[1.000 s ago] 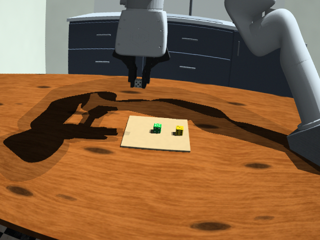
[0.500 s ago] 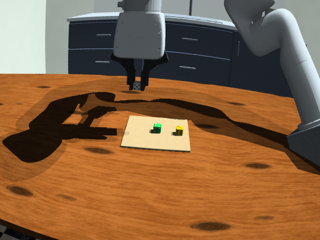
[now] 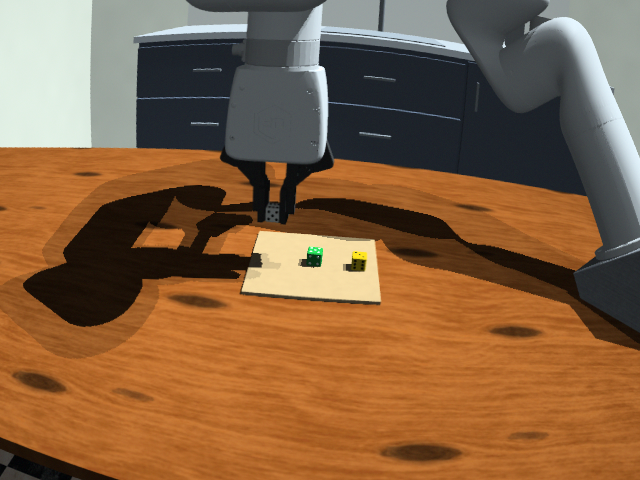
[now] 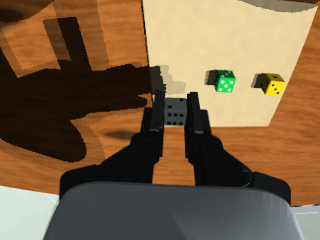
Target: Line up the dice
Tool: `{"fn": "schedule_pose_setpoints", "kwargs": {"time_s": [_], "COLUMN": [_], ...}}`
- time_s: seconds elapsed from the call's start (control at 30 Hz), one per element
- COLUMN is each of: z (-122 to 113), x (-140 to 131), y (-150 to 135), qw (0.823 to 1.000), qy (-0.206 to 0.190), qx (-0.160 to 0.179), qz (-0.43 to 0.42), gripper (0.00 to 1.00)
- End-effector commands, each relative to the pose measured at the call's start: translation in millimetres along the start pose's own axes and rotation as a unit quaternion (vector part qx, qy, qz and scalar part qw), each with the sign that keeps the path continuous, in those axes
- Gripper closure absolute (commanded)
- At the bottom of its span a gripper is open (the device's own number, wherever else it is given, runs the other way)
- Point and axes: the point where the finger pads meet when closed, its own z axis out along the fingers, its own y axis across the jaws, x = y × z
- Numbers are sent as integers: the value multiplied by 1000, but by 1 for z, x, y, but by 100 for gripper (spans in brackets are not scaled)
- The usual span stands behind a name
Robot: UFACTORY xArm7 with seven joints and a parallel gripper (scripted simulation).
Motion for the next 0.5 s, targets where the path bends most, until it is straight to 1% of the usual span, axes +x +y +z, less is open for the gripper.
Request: {"fn": "schedule_pose_setpoints", "kwargs": {"time_s": [0.0, 0.13, 0.47], "z": [22, 35, 42], "x": [-1, -2, -2], "y": [-2, -2, -2], "qw": [1000, 1000, 1000], "qy": [-1, -1, -1], "qx": [2, 2, 2], "qz": [0, 0, 0], "gripper": [89, 89, 89]}}
